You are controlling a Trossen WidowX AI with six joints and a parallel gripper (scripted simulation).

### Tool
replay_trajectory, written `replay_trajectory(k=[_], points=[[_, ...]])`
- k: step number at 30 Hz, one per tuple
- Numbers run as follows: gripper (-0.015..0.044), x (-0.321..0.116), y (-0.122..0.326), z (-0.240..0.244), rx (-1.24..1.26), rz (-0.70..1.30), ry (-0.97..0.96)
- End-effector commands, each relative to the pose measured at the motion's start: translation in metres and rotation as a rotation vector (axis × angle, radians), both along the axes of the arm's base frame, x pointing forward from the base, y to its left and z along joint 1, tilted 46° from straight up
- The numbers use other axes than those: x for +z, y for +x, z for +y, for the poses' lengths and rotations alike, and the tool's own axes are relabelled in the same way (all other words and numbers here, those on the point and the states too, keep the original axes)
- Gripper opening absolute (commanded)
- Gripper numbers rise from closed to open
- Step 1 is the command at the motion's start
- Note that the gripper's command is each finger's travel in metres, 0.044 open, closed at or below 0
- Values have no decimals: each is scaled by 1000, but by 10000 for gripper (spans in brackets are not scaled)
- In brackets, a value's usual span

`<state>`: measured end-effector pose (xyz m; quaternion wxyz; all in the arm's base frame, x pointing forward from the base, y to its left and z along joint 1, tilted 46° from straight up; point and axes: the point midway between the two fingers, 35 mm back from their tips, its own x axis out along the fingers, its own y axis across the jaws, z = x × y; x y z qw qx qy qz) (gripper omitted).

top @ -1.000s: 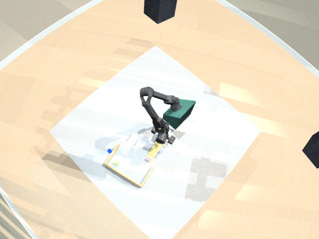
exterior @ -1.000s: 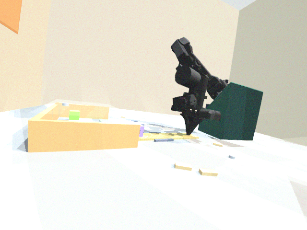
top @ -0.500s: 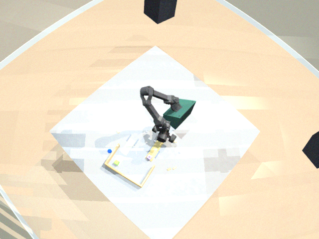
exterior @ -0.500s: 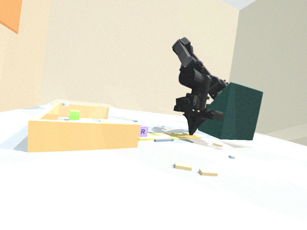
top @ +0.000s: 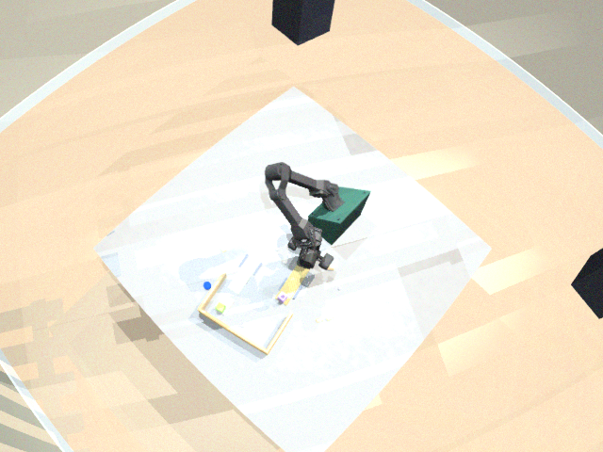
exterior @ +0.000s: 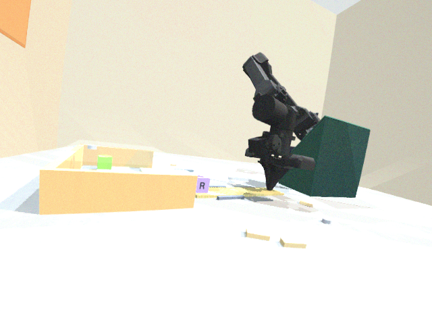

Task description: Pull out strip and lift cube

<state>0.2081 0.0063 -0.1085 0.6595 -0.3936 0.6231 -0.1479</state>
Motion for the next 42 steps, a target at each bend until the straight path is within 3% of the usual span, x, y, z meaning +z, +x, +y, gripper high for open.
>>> replay_trajectory(k=[1, 24, 30, 36, 42], points=[[0, -1, -10, -7, -17, 27, -8], [0, -1, -10, -7, -17, 27, -8], [0, 29, -5, 29, -16, 26, -4], [0, 31, -8, 29, -17, 27, -5], [157, 28, 14, 35, -62, -18, 6]])
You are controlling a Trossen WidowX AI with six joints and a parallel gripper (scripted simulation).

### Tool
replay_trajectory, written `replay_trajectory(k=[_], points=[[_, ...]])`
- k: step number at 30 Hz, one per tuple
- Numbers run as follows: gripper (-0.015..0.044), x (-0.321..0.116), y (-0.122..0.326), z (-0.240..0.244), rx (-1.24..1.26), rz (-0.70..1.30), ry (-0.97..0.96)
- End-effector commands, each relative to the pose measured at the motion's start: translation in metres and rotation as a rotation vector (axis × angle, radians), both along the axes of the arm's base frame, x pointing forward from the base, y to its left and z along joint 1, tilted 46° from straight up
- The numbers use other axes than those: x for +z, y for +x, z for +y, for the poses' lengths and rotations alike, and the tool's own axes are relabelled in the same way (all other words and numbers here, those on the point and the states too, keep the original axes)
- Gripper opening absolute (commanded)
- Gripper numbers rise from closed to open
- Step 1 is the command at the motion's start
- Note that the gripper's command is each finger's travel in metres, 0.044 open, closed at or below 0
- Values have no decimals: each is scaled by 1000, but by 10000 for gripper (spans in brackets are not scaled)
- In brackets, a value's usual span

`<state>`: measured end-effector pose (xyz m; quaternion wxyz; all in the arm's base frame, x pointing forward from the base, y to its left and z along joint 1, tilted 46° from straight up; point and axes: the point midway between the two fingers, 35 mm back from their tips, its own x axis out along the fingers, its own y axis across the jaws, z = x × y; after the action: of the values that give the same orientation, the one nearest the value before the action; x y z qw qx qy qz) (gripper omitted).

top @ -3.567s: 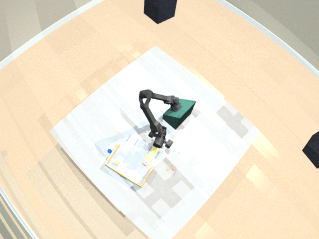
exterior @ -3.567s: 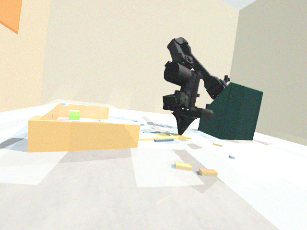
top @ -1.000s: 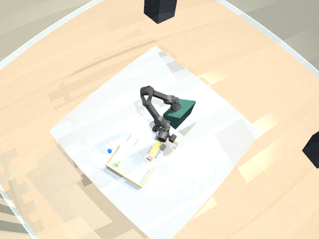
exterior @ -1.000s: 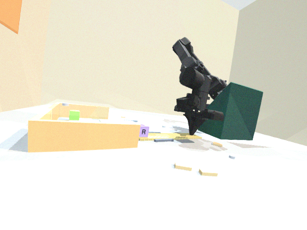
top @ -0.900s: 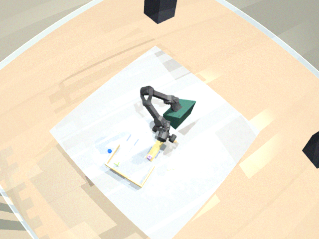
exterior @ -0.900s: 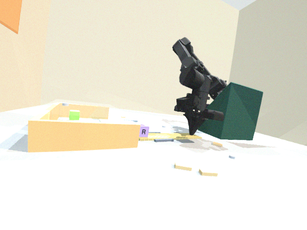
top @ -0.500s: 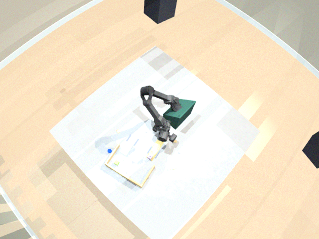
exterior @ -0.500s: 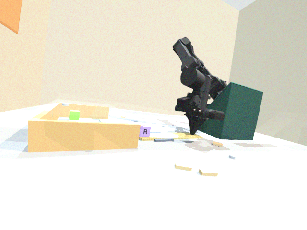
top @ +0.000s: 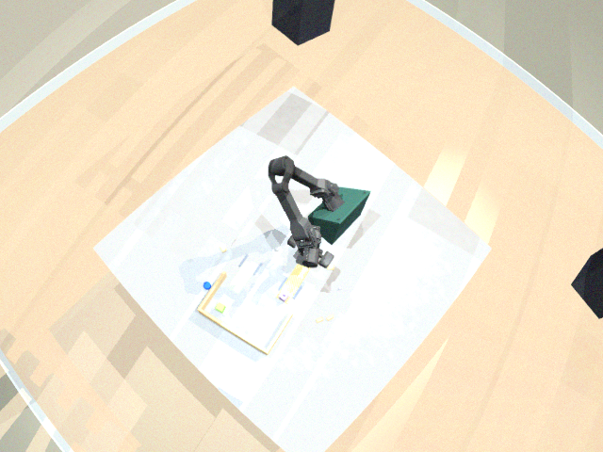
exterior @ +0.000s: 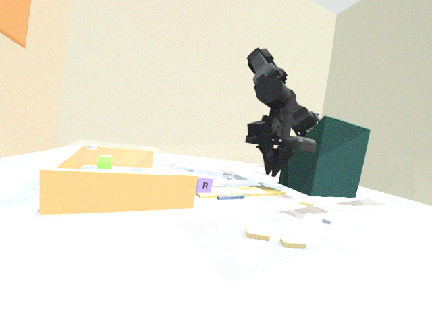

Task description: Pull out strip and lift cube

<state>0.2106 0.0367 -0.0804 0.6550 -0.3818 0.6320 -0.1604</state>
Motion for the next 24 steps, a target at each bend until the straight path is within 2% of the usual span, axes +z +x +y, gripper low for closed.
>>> replay_trajectory(k=[1, 11, 24], points=[[184, -1, 14, 6, -22, -23, 7], [440, 0, 44, 21, -22, -25, 7], [440, 1, 82, 37, -22, -27, 8]])
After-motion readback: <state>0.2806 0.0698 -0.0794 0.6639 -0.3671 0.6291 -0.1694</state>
